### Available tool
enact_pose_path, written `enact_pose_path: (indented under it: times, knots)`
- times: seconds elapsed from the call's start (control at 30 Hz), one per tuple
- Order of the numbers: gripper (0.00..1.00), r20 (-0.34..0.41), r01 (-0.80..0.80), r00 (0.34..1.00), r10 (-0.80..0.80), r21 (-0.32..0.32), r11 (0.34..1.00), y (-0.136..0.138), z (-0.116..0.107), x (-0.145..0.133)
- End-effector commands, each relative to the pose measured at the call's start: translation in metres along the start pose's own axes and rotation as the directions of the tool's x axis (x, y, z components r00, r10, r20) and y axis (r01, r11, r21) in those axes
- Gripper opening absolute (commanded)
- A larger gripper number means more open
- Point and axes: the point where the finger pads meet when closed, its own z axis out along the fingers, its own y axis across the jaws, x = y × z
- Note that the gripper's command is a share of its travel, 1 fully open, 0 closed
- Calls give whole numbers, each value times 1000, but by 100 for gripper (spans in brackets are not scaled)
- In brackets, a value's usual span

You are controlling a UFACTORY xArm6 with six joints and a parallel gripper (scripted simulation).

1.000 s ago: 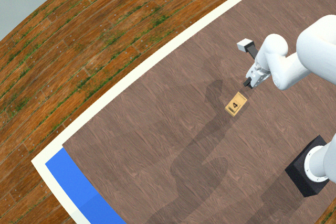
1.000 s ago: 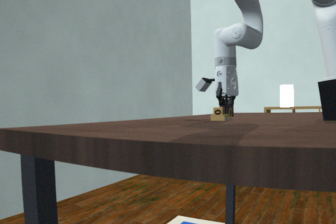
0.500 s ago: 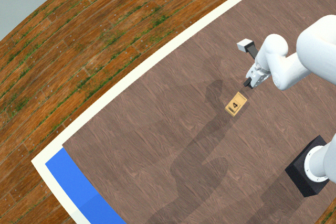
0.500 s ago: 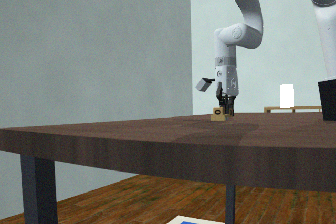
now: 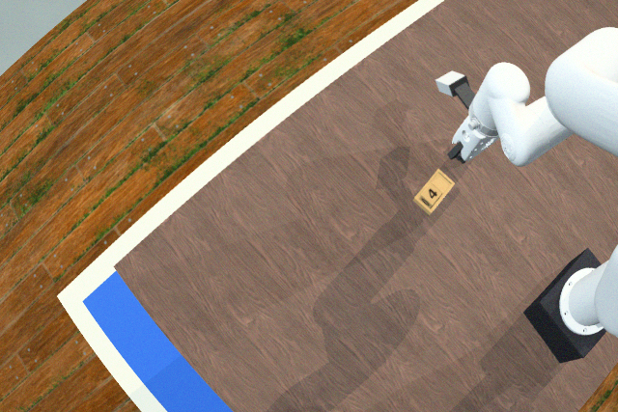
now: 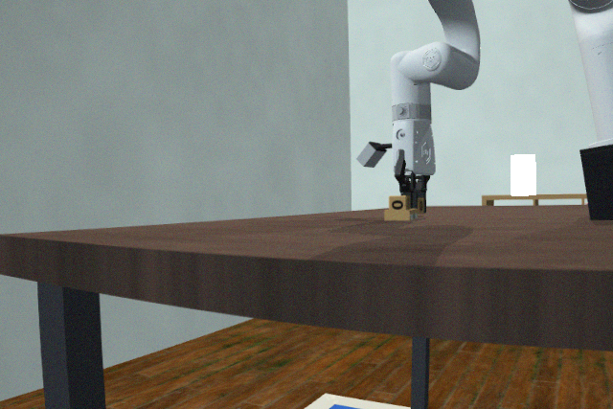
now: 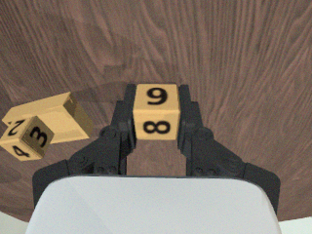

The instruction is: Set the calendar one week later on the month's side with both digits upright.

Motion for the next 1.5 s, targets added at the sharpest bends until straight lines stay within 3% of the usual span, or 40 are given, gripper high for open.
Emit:
enact_pose_path:
  times: [0.0, 1.47]
  knots:
    - [27, -3, 0, 1000, 0, 0, 1000, 0, -1, 1]
    - [27, -3, 0, 1000, 0, 0, 1000, 0, 4, 1]
